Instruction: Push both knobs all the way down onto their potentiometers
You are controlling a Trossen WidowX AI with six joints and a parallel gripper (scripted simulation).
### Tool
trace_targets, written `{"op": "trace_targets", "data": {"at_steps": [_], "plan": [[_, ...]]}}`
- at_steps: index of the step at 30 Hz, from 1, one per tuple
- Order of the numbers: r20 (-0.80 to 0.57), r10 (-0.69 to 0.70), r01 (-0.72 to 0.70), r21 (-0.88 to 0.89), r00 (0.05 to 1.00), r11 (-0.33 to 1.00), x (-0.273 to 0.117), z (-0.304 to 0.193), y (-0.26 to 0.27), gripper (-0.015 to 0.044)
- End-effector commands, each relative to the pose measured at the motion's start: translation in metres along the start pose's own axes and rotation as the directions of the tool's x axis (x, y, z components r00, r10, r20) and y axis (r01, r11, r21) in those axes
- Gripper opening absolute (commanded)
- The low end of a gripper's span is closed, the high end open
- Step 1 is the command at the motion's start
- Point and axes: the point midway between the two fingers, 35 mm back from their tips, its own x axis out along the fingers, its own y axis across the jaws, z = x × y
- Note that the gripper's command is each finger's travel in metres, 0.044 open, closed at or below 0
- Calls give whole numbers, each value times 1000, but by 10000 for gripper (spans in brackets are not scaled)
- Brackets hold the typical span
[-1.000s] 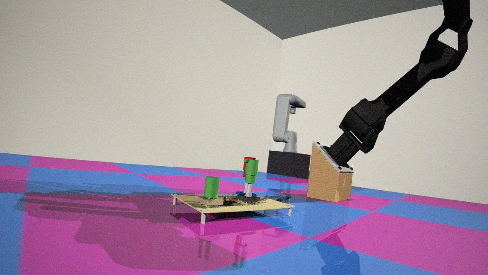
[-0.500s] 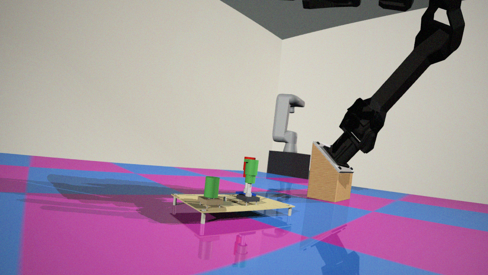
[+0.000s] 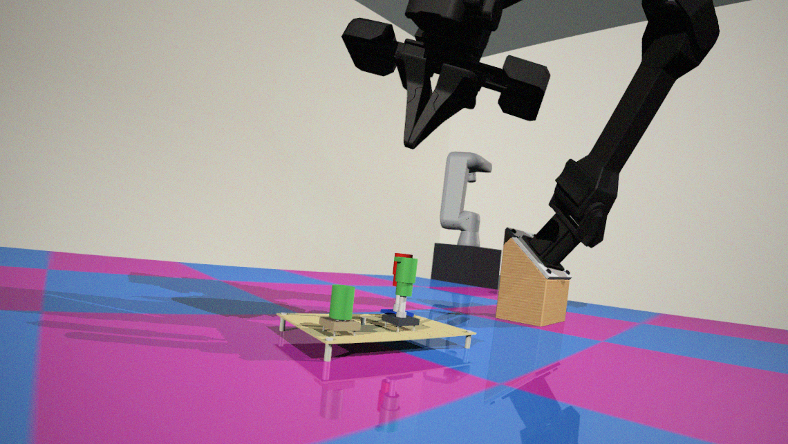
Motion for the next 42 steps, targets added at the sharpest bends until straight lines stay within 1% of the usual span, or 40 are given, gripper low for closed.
{"op": "trace_targets", "data": {"at_steps": [1, 10, 15, 18, 25, 36, 42], "plan": [[-52, 74, -78, -70, 996, 995, 14, -24, -4, 0], [-125, 258, -281, -235, 958, 930, 38, -75, -5, 0], [-125, 262, -285, -238, 957, 928, 41, -76, -5, 0], [-125, 262, -286, -238, 957, 928, 57, -79, 0, 0], [-125, 262, -286, -238, 957, 928, 60, -79, 1, 0], [-124, 263, -286, -239, 957, 928, 76, -81, 6, 0], [-124, 263, -286, -239, 957, 928, 76, -81, 5, 0]]}}
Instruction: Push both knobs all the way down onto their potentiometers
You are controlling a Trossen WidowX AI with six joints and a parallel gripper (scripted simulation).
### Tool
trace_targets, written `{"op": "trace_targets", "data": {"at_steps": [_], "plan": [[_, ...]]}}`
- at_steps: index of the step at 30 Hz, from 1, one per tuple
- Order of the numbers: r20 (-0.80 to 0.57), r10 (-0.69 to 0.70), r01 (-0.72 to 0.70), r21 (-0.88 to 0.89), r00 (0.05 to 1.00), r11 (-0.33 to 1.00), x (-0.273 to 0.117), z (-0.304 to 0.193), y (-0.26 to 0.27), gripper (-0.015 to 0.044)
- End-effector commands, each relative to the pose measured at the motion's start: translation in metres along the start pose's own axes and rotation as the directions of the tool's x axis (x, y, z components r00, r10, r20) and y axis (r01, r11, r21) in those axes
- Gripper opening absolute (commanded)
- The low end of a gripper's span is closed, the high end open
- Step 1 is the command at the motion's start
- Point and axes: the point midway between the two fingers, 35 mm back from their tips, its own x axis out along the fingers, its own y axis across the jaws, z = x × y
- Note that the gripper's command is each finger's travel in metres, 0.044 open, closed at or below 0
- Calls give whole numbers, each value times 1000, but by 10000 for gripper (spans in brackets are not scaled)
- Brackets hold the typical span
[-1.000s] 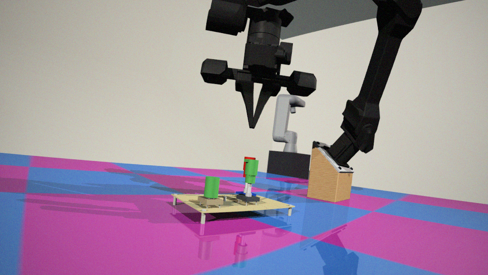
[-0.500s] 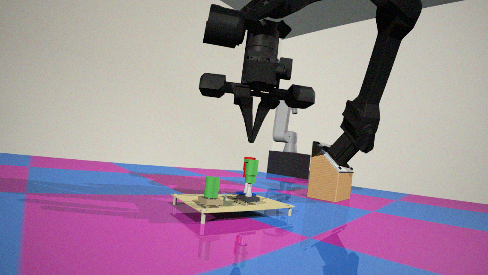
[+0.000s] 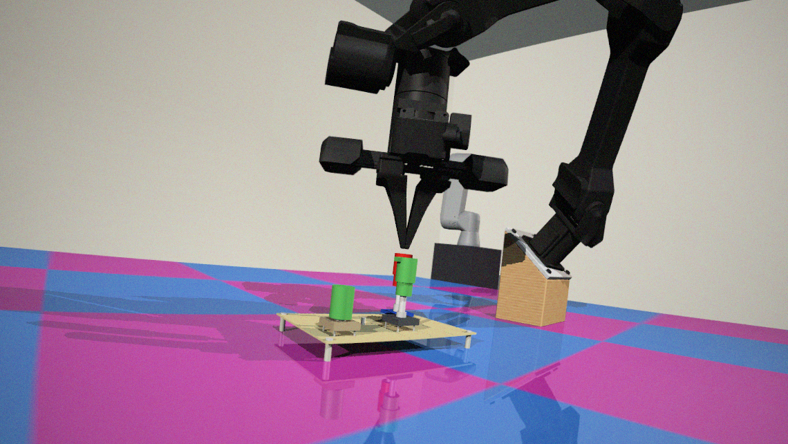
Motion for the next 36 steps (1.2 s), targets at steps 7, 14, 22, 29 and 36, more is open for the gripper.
{"op": "trace_targets", "data": {"at_steps": [7, 14, 22, 29, 36], "plan": [[3, 1, -1, 4, 1000, 1000, 2, 0, 0, 0], [3, 1, -1, 4, 1000, 1000, 3, 0, 0, 0], [3, 1, -1, 4, 1000, 1000, 6, 0, 0, 0], [3, 1, -1, 4, 1000, 1000, 6, 0, 0, 0], [3, 1, -1, 4, 1000, 1000, 5, 0, 0, 0]]}}
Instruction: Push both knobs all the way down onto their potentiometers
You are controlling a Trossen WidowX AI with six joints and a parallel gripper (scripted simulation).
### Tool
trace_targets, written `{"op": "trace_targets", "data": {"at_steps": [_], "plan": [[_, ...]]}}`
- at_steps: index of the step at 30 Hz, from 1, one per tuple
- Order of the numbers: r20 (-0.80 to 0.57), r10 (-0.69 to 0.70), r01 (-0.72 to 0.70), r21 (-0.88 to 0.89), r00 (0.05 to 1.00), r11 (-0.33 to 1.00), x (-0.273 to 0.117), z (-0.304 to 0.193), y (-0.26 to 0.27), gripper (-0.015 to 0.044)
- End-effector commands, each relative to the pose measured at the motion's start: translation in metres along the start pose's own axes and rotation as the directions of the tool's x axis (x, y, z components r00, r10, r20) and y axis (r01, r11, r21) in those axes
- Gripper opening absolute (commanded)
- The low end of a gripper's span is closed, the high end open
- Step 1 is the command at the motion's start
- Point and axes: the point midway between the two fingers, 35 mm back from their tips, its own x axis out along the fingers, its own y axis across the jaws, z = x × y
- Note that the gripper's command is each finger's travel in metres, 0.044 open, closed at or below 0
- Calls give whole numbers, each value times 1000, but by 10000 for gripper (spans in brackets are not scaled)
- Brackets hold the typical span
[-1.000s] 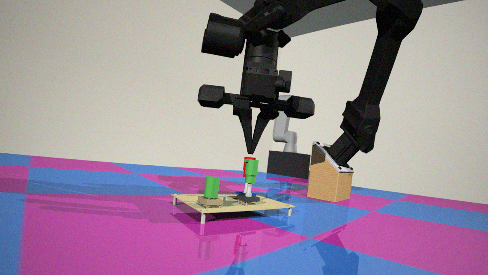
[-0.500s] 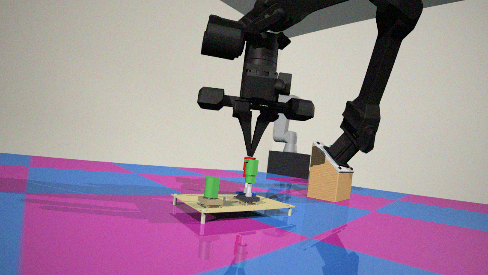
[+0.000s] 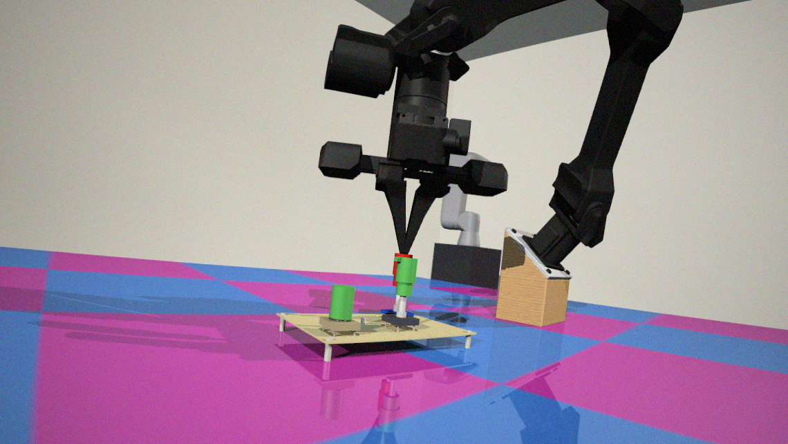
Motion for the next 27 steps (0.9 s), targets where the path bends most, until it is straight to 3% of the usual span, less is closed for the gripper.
{"op": "trace_targets", "data": {"at_steps": [1, 27], "plan": [[2, 1, -1, 3, 1000, 1000, 0, 0, 0, 0], [2, 1, -1, 3, 1000, 1000, 11, 0, 0, 0]]}}
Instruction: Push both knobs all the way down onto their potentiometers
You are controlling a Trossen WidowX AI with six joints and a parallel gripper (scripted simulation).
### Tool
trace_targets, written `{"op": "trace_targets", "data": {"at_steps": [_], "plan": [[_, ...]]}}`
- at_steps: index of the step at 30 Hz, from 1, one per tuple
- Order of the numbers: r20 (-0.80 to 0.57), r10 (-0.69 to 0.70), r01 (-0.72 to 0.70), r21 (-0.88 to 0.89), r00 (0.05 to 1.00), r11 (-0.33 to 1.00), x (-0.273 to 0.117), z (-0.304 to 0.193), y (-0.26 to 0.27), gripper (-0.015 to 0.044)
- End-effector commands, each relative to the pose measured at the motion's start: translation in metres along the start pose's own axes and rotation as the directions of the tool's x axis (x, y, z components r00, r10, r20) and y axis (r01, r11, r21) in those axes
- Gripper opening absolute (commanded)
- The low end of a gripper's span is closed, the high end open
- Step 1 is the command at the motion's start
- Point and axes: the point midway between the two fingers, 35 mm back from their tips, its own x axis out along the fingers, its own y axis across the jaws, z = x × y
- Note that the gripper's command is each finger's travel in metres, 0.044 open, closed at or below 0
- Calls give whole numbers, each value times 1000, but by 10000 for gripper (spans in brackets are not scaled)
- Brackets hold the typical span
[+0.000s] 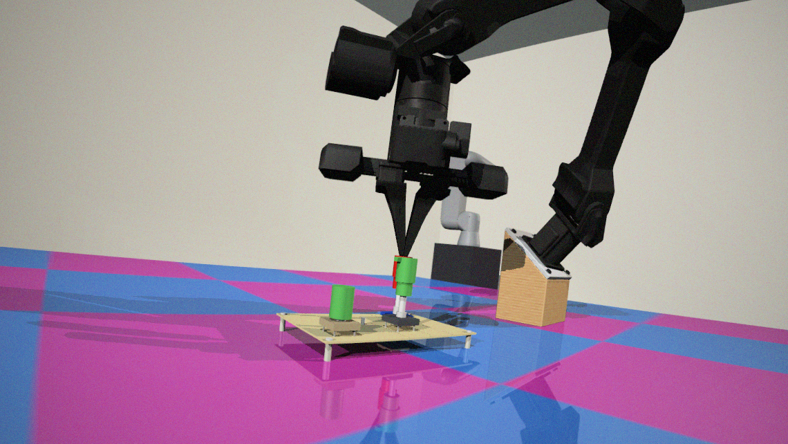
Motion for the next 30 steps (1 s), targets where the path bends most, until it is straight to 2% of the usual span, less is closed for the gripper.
{"op": "trace_targets", "data": {"at_steps": [1, 30], "plan": [[0, 4, -4, -7, 1000, 1000, 8, 2, 0, 0], [0, 5, -5, -7, 1000, 1000, 20, 2, 0, 0]]}}
